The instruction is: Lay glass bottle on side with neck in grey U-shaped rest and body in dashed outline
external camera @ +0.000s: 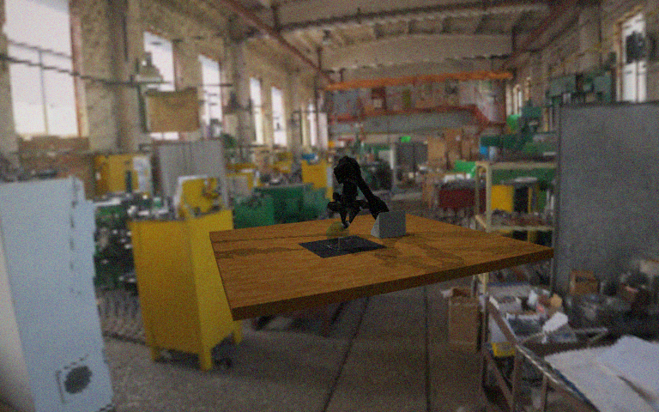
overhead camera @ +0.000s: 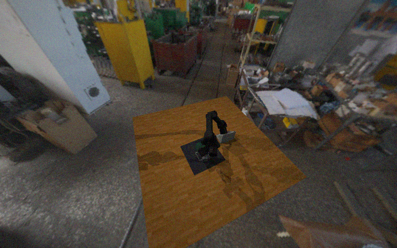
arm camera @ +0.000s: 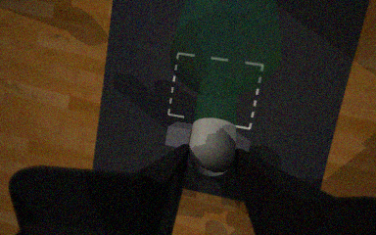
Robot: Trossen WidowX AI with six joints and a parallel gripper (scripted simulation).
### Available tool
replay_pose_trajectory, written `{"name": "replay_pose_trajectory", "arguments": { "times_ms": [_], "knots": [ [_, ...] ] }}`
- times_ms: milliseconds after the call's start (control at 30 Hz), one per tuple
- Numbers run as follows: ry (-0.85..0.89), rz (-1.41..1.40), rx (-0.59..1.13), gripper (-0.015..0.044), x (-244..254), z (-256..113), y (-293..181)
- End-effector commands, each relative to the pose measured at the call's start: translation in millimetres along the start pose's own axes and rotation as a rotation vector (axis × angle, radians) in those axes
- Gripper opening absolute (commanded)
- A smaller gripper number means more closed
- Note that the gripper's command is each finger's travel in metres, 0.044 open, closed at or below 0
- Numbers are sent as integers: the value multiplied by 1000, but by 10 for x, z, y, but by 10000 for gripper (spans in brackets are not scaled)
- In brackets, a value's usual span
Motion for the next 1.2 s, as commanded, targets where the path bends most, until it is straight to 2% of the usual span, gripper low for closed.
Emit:
{"name": "replay_pose_trajectory", "arguments": {
  "times_ms": [0,1167],
  "knots": [
    [-2,2,0,129,-8,57,-78],
    [4,4,6,129,-59,214,-278]
  ]
}}
Point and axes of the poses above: the point midway between the two fingers, 35 mm back from their tips, its own z axis out along the fingers, its own x axis across the jaws, y = z × x, the point moved 7 cm from there along -z, back along the fingers, and after that the axes turned 15 degrees about z, right-handed, at the moved point
